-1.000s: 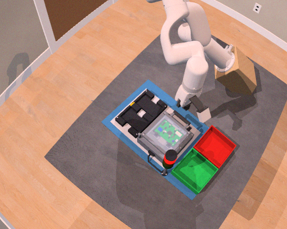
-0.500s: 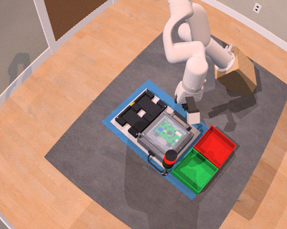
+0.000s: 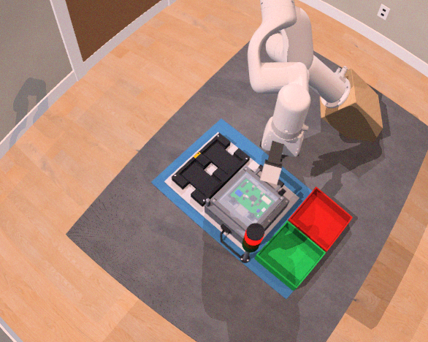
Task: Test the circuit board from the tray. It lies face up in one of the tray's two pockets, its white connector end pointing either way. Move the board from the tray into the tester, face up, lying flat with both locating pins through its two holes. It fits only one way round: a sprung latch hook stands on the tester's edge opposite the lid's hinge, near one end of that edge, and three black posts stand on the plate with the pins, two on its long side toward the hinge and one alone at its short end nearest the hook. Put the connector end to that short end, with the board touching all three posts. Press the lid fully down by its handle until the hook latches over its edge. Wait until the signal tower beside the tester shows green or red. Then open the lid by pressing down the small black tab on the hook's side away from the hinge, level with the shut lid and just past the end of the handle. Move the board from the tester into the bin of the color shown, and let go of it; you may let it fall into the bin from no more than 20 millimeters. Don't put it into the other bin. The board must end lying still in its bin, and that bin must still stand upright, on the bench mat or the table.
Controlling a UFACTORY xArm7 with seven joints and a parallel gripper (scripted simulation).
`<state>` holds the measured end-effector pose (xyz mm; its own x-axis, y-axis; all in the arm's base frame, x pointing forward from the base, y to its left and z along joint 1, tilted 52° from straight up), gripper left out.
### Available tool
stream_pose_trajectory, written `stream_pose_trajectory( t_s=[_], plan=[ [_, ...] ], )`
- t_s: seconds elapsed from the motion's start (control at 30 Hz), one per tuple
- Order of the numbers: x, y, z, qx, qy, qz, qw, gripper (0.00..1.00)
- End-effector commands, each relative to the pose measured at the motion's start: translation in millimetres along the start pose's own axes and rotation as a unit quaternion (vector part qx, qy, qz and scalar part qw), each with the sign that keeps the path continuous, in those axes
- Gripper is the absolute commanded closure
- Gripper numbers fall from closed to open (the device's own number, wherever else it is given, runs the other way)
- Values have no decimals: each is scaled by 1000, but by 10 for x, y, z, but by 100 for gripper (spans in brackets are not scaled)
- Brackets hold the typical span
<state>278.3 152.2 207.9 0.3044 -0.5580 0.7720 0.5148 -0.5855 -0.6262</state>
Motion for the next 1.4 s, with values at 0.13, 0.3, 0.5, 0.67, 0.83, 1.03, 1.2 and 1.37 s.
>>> stream_pose_trajectory(
  t_s=[0.13,0.3,0.5,0.67,0.83,1.03,1.2,1.37],
  plan=[
    [-4,-14,11,2,144,-3,990,100],
    [-4,-14,11,2,180,-3,984,100],
    [-4,-14,11,2,226,-3,974,100],
    [-4,-14,11,2,240,-3,971,100],
    [-4,-14,11,2,241,-3,970,100],
    [-4,-14,11,2,241,-3,970,100],
    [-4,-14,11,2,241,-3,970,100],
    [-4,-14,11,2,241,-3,970,100]
  ],
)
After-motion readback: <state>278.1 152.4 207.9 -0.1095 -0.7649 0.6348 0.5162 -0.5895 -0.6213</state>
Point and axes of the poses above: the point where the finger pads meet when closed, its own y axis out along the fingers, its own x axis across the jaws, z = x × y, the point moved 2 cm from there along -y, back along the fingers
